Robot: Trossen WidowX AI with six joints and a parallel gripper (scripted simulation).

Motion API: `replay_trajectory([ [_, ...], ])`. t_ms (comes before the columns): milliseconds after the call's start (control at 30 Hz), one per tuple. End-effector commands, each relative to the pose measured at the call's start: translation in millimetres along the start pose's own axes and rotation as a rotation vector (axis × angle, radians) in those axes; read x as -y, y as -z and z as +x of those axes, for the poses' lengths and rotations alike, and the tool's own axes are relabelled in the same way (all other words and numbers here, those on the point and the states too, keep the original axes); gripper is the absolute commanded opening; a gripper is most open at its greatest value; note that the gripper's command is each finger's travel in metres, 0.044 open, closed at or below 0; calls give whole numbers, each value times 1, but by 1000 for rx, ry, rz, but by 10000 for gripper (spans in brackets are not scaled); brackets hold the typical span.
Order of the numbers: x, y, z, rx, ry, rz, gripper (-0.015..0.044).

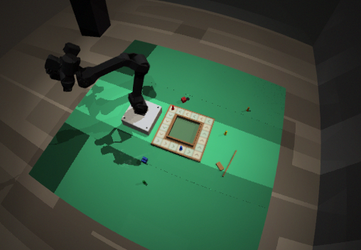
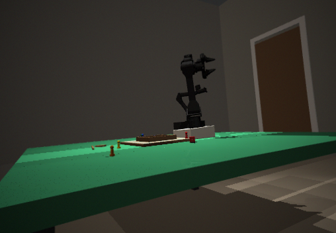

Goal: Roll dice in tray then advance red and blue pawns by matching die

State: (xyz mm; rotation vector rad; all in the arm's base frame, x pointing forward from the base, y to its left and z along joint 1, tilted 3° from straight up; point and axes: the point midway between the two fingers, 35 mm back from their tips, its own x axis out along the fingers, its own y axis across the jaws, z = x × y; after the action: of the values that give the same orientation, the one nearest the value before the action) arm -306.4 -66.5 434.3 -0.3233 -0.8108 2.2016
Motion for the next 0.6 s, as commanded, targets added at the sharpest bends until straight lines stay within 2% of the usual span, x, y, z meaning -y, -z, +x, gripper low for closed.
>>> replay_trajectory([
  [0, -1, 0, -1, 5, -4, 2, 374],
  [133, -18, -8, -21, 109, -96, 46, 275],
  [367, -70, -29, -113, 349, -403, 112, 275],
  [567, -97, -27, -207, 517, -697, 156, 275],
])
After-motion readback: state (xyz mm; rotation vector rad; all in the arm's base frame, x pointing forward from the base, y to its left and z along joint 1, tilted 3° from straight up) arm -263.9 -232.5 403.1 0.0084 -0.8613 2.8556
